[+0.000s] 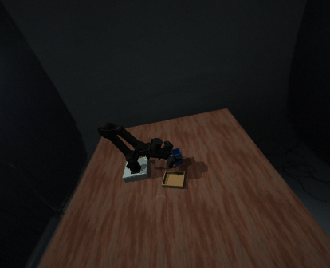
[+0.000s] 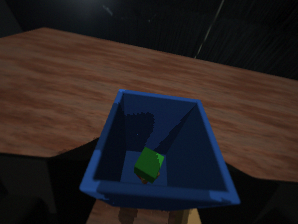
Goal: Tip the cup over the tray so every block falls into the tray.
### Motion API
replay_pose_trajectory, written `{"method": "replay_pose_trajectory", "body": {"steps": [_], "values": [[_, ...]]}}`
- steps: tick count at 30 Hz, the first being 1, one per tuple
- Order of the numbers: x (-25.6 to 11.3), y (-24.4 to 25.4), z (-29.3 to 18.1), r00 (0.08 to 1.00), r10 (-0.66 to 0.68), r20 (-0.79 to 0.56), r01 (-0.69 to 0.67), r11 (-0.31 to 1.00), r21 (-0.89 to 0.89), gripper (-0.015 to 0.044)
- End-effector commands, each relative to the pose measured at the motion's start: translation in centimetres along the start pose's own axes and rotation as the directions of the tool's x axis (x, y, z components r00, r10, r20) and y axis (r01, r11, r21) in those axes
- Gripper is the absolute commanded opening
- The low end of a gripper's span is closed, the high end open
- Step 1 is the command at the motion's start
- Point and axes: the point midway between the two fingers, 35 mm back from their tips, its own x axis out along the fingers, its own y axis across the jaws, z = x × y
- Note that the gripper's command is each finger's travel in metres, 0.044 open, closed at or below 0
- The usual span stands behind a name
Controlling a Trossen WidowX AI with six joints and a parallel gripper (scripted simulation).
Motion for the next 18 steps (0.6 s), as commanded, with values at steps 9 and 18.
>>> {"method": "replay_pose_trajectory", "body": {"steps": [9,18], "values": [[-1.8,-7.3,-0.1,0.955,-0.296,-0.014,0.294,0.942,0.159,0.0000],[-3.4,-11.0,-0.6,0.897,-0.440,-0.042,0.437,0.867,0.238,0.0000]]}}
